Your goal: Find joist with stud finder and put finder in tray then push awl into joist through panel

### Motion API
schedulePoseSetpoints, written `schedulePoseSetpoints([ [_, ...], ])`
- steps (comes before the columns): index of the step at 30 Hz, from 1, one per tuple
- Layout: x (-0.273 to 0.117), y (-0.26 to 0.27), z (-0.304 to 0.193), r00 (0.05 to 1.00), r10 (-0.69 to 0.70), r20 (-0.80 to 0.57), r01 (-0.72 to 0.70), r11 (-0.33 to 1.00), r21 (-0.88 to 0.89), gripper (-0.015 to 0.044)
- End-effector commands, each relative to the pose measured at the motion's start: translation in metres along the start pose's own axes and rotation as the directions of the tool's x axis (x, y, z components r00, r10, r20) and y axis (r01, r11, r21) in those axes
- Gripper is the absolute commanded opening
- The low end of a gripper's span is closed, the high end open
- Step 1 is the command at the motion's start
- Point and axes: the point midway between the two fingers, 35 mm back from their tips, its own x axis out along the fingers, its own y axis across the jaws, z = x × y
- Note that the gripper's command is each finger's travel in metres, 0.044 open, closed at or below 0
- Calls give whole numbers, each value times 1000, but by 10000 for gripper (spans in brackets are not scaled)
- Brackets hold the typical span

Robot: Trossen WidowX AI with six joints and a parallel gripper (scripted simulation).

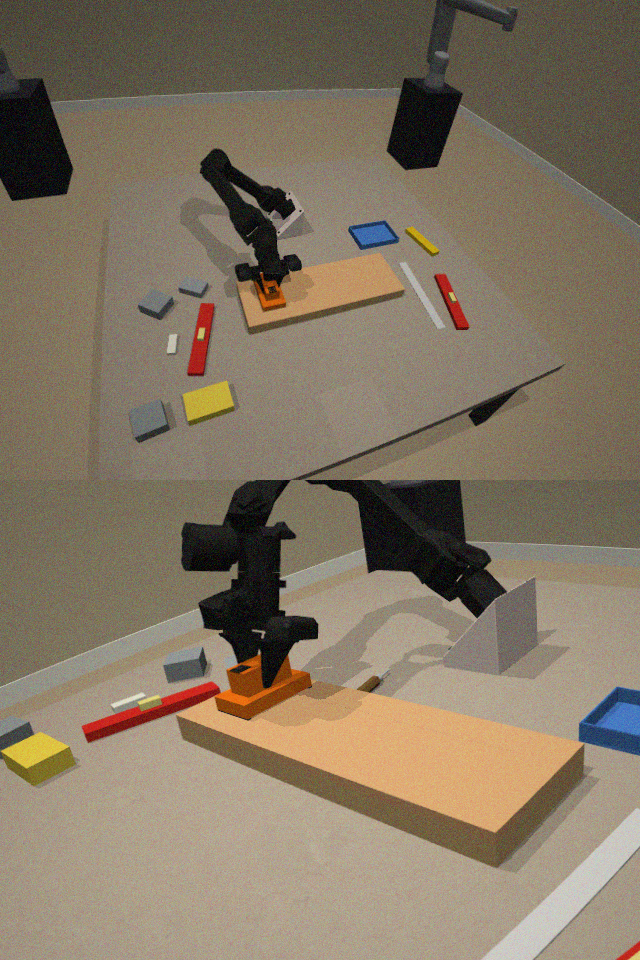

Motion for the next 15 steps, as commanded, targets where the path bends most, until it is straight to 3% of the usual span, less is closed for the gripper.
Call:
schedulePoseSetpoints([
  [1, 0, -14, 0, 1000, -3, -1, 3, 1000, 3, 0],
  [15, 0, -21, 0, 1000, -2, 0, 2, 1000, 3, 0],
])
